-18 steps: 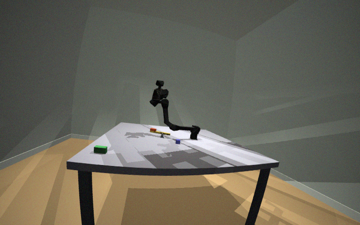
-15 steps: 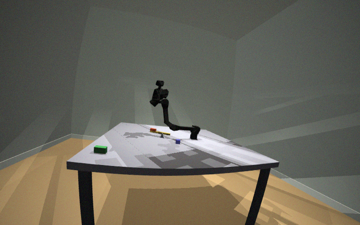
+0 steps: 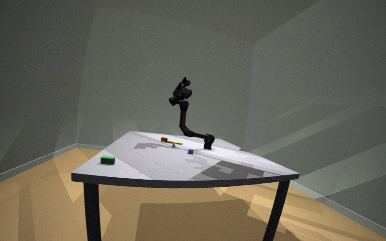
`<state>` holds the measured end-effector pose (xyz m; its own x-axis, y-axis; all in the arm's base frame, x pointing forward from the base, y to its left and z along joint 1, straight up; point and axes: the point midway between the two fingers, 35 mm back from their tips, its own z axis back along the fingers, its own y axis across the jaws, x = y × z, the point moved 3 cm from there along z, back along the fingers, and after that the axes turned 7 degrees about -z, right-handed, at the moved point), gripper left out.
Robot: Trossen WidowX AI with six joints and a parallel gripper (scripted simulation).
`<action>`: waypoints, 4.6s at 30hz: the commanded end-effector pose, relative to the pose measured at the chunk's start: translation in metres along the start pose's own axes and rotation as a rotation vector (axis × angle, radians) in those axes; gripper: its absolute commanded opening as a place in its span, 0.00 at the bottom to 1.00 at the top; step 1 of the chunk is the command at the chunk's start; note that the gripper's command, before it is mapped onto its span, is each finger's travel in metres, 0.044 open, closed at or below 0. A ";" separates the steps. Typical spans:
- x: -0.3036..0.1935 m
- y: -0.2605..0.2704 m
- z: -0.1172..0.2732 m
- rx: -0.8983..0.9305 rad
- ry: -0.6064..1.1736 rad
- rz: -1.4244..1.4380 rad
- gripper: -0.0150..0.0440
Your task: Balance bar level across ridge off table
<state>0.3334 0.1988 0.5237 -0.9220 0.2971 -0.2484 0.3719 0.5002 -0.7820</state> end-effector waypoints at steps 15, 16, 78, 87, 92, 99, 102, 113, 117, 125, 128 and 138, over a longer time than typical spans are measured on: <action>0.109 -0.119 -0.025 -0.401 -0.112 0.378 0.79; 0.115 -0.129 -0.024 -0.431 -0.113 0.390 0.79; 0.264 -0.385 0.262 -1.640 1.375 1.186 0.79; 0.241 -0.386 0.312 -1.597 1.662 1.057 0.79; 0.232 -0.385 0.329 -1.557 1.778 1.013 0.79; 0.215 -0.375 0.356 -1.584 1.818 0.863 0.79; 0.209 -0.373 0.365 -1.551 1.886 0.840 0.79; 0.185 -0.362 0.383 -1.487 1.968 0.725 0.79; 0.170 -0.354 0.401 -1.365 2.130 0.677 0.79; 0.137 -0.331 0.436 -1.053 2.414 0.533 0.79; 0.122 -0.317 0.449 -0.915 2.499 0.460 0.79; 0.082 -0.275 0.481 -0.403 2.690 0.261 0.79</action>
<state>0.0885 -0.3008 0.4566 0.6861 -0.0596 0.7251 0.7194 0.2040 -0.6639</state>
